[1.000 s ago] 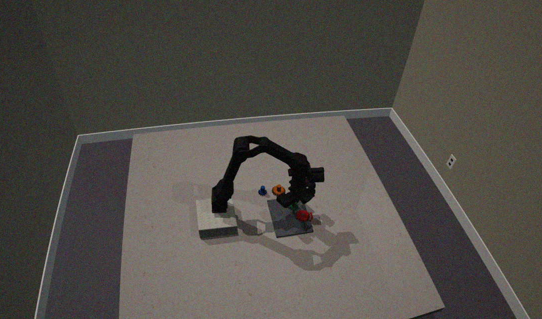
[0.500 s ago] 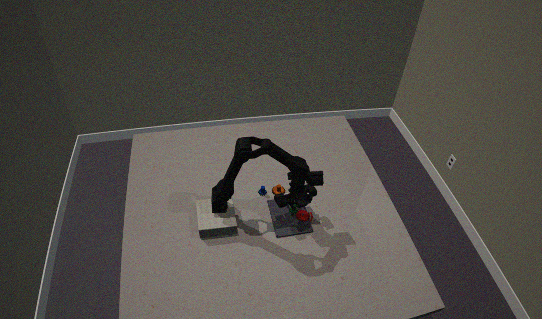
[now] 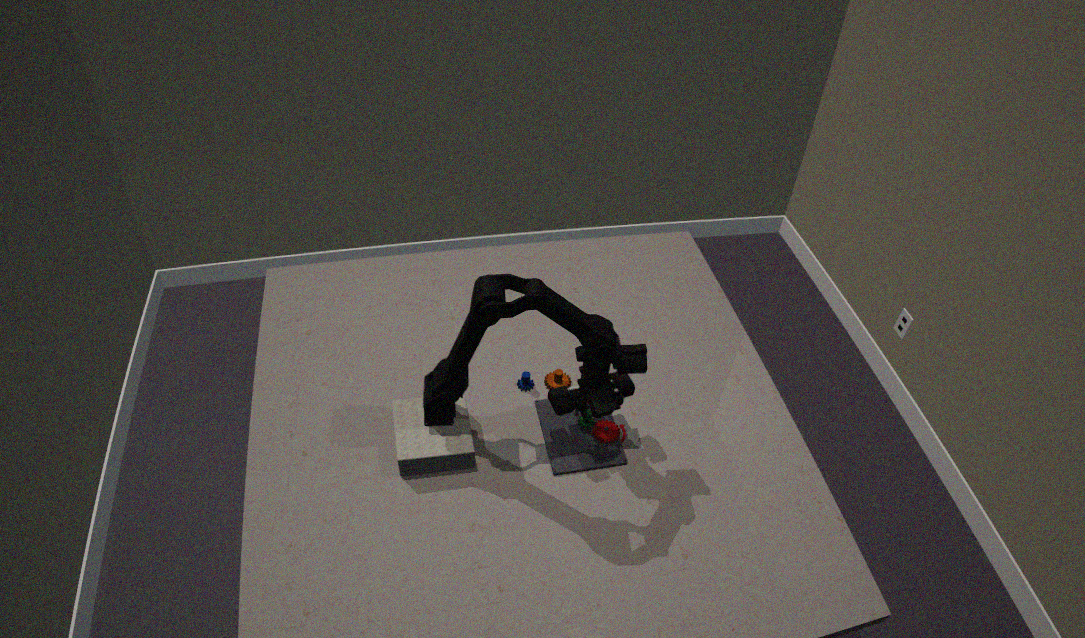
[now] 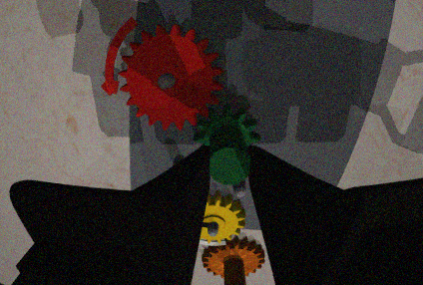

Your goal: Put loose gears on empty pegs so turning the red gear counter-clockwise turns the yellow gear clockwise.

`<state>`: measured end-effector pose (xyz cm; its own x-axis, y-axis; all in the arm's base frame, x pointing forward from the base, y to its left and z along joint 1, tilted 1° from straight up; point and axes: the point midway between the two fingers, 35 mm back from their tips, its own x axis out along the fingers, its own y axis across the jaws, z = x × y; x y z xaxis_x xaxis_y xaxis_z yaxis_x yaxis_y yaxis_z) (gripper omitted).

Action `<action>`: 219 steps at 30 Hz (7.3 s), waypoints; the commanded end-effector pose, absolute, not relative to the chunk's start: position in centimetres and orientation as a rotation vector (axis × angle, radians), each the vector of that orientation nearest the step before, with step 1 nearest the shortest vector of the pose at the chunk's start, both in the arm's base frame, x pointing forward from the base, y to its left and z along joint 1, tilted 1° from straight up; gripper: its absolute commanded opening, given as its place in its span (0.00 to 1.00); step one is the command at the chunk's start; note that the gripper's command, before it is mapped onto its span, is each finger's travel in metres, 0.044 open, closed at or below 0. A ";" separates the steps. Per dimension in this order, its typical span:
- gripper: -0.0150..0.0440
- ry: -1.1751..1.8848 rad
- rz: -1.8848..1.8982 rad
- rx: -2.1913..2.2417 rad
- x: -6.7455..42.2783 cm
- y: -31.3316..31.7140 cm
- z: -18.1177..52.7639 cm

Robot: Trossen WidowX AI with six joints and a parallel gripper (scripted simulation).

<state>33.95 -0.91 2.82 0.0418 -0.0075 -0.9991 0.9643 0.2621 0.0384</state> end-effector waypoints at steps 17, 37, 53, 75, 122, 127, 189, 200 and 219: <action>0.25 1.402 -0.715 0.740 34.1 -0.9 2.5; 0.43 1.288 -0.980 1.016 33.9 -0.9 2.3; 0.49 1.333 -0.885 0.917 33.8 -0.7 7.1; 1.00 1.509 0.349 -0.348 21.0 12.7 5.7; 0.78 1.509 0.349 -0.348 21.1 12.9 0.6; 0.56 1.509 0.349 -0.348 21.1 12.9 0.6; 0.25 1.509 0.349 -0.346 21.4 13.2 11.9; 0.25 1.509 0.349 -0.348 20.7 12.9 14.7; 0.25 1.511 0.347 -0.346 23.5 11.4 13.5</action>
<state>22.88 11.64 13.95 0.0368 0.0061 -0.9993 -0.4253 0.9050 -0.0101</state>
